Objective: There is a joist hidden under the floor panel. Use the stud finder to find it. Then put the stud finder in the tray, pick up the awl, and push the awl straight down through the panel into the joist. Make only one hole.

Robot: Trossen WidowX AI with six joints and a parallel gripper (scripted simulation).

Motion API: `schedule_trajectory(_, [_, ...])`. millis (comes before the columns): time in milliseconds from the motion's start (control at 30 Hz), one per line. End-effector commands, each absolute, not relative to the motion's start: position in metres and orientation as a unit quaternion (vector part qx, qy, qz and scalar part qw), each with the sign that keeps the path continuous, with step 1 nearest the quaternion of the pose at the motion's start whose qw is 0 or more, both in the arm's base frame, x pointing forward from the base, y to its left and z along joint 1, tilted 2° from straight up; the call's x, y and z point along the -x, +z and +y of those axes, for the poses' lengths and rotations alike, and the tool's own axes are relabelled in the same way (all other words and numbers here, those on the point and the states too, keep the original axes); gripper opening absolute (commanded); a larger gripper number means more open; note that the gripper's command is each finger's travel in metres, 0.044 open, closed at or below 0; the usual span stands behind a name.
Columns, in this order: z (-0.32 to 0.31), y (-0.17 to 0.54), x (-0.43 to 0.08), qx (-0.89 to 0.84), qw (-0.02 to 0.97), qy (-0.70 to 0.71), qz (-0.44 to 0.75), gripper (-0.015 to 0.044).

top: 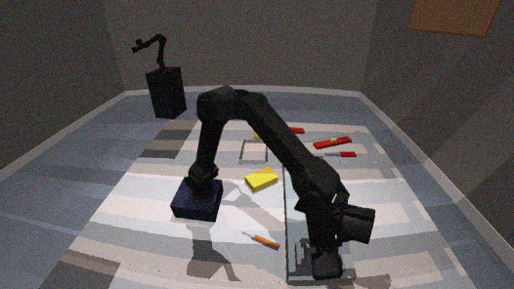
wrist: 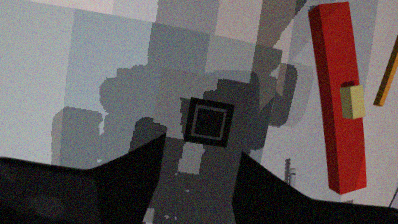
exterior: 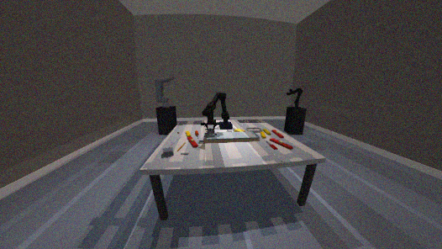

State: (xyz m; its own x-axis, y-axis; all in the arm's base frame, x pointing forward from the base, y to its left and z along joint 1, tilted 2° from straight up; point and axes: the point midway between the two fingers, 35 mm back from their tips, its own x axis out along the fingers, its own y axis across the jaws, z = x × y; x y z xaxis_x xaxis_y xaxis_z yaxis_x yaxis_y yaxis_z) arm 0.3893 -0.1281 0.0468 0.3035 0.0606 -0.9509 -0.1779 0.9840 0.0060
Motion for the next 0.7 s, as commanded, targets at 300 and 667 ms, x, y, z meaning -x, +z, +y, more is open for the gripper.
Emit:
schedule_trajectory(300, [-0.128, 0.049, -0.390, 0.050, 0.806, 0.074, 0.585, 0.0000])
schedule_trajectory(667, [-0.133, 0.101, -0.393, 0.051, 0.806, 0.075, 0.585, 0.0000])
